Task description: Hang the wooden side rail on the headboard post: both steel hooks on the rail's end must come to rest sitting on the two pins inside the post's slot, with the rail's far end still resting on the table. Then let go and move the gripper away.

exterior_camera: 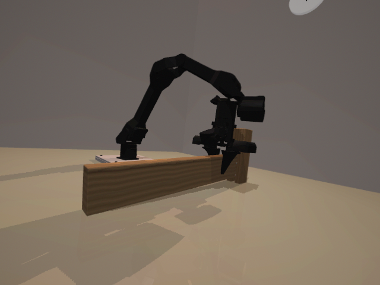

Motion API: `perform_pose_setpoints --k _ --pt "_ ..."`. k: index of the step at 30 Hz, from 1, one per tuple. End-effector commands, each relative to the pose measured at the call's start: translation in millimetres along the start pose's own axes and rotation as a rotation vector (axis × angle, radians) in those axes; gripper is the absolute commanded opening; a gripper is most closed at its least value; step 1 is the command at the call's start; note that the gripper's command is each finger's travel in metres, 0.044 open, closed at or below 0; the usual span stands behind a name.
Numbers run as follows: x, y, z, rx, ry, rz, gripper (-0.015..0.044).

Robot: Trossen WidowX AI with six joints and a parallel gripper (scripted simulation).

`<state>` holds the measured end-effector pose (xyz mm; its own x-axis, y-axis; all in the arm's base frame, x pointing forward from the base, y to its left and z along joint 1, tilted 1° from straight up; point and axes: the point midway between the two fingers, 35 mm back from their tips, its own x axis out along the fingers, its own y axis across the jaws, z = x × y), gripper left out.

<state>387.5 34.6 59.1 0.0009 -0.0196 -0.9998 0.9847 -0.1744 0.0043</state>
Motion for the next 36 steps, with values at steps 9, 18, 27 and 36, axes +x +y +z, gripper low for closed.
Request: perform_pose_setpoints --k 9,18,27,36 --pt "-6.3 4.5 -2.5 0.006 0.007 0.018 0.0" --pt "-6.8 4.1 -3.4 0.006 0.007 0.018 0.0" --pt "-5.8 3.4 -4.5 0.006 0.007 0.018 0.0" --pt "-4.9 3.1 -5.4 0.006 0.007 0.018 0.0"
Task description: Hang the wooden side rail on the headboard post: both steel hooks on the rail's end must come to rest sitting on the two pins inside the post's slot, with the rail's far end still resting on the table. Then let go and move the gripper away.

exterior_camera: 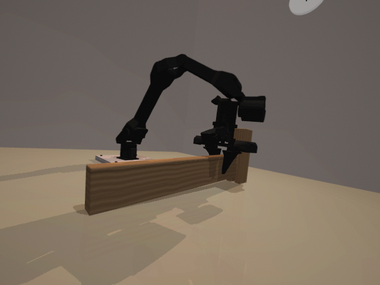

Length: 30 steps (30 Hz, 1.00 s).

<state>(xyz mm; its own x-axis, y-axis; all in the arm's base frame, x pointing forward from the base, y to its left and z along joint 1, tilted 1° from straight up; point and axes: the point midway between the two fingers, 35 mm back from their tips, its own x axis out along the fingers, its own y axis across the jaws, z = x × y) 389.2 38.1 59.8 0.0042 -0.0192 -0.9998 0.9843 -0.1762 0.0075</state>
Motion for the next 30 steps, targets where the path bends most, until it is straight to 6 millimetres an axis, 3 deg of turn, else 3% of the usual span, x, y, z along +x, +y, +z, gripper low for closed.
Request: perform_pose_setpoints --k 1,30 --pt "-4.0 1.9 -1.9 0.004 0.006 0.015 0.0" --pt "-3.9 0.0 -4.9 0.004 0.007 0.015 0.0"
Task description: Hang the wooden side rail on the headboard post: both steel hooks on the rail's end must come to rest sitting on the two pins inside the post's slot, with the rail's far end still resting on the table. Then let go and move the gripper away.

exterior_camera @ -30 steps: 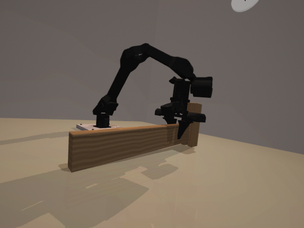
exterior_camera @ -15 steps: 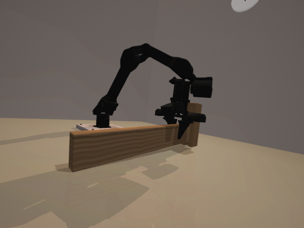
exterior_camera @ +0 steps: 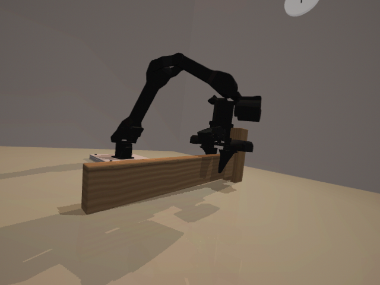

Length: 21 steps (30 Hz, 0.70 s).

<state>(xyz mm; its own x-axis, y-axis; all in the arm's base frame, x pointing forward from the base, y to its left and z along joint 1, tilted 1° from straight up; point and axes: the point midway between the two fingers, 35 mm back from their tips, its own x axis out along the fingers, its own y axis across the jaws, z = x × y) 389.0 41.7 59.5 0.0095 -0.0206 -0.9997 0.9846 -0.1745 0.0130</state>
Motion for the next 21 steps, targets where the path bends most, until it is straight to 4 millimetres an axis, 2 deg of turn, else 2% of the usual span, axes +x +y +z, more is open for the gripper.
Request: perform_pose_setpoints --k 1,21 --pt "-4.2 1.0 -1.4 0.006 0.007 0.009 0.0" --pt "-5.2 2.6 -3.1 0.006 0.007 0.009 0.0"
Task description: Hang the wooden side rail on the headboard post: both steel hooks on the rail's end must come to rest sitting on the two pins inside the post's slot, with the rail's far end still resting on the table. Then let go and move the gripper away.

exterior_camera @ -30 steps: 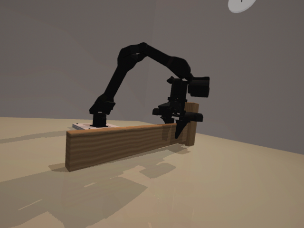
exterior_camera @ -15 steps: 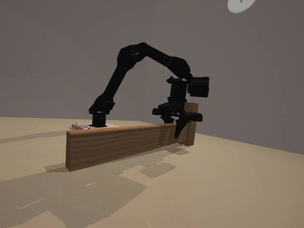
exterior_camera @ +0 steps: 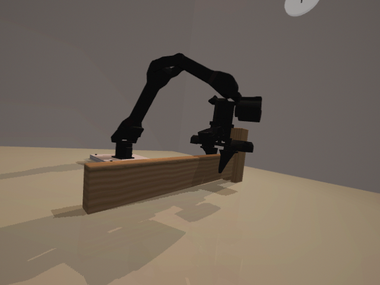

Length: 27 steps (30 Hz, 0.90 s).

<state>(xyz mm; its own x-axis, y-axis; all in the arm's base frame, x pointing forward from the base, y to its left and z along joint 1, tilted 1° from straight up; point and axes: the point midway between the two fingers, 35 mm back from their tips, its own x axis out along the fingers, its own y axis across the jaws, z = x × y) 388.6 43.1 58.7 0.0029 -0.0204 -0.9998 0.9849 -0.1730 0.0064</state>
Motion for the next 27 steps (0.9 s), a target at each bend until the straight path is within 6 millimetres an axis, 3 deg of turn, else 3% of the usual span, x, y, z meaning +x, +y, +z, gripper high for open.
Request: perform_pose_setpoints --k 1,27 --pt "-6.1 3.3 -1.8 0.007 0.008 0.016 0.0" --pt "-7.1 4.8 -4.0 0.007 0.008 0.016 0.0"
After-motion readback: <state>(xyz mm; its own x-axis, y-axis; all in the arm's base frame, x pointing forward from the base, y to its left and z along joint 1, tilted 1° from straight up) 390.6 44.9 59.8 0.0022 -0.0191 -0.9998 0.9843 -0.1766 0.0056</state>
